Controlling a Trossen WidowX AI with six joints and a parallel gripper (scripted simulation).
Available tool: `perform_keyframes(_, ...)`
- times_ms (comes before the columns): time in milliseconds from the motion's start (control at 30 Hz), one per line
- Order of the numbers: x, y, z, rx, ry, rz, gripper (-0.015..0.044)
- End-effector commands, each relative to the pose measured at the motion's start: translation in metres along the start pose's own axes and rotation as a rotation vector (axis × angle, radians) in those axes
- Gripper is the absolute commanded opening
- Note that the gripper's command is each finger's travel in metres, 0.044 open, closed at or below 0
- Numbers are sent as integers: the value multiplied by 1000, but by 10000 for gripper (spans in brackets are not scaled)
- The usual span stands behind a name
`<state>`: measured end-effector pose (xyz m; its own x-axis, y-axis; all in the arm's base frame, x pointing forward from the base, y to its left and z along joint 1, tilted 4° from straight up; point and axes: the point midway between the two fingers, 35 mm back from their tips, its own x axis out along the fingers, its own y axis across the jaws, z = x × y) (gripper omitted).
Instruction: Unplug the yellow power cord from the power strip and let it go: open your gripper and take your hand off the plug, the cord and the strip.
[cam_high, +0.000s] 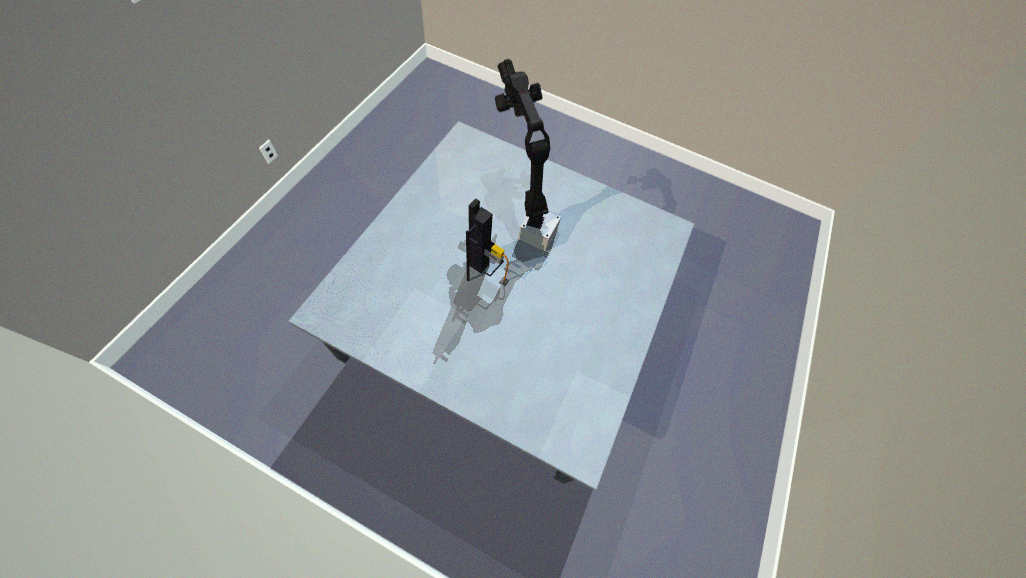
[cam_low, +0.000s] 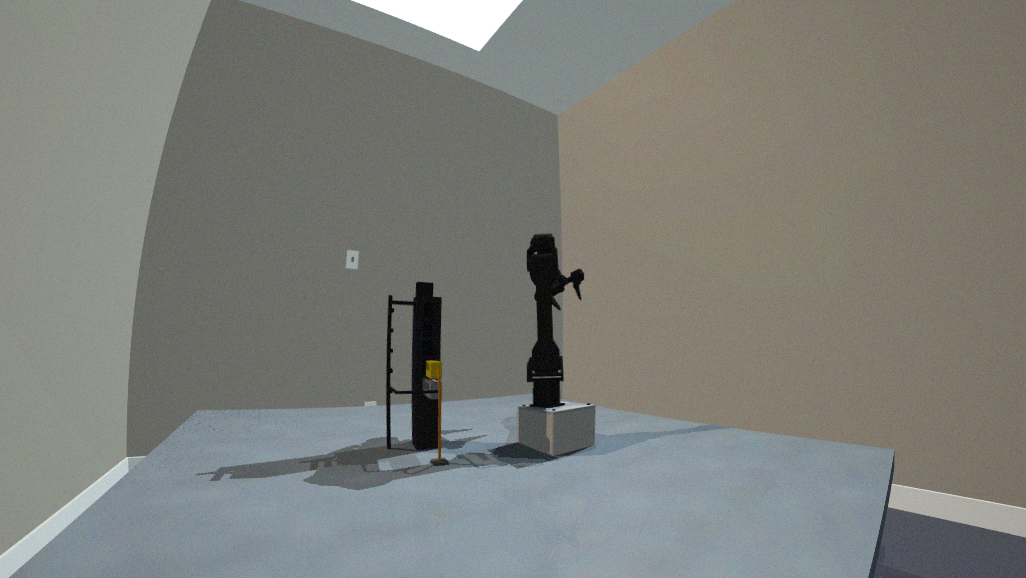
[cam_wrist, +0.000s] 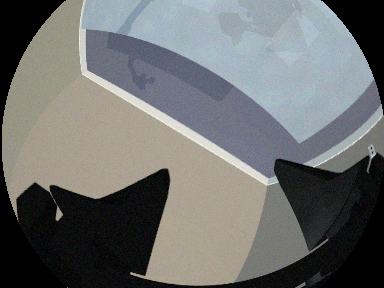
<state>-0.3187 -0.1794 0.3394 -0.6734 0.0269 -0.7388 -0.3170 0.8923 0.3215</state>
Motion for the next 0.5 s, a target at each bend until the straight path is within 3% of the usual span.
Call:
perform_keyframes(0,0,-1,0,0,1,-1,374)
perform_keyframes(267,-20,-36,-2,5,51,-77,164)
perform_keyframes(467,-34,-78,3,66,72,-169,160)
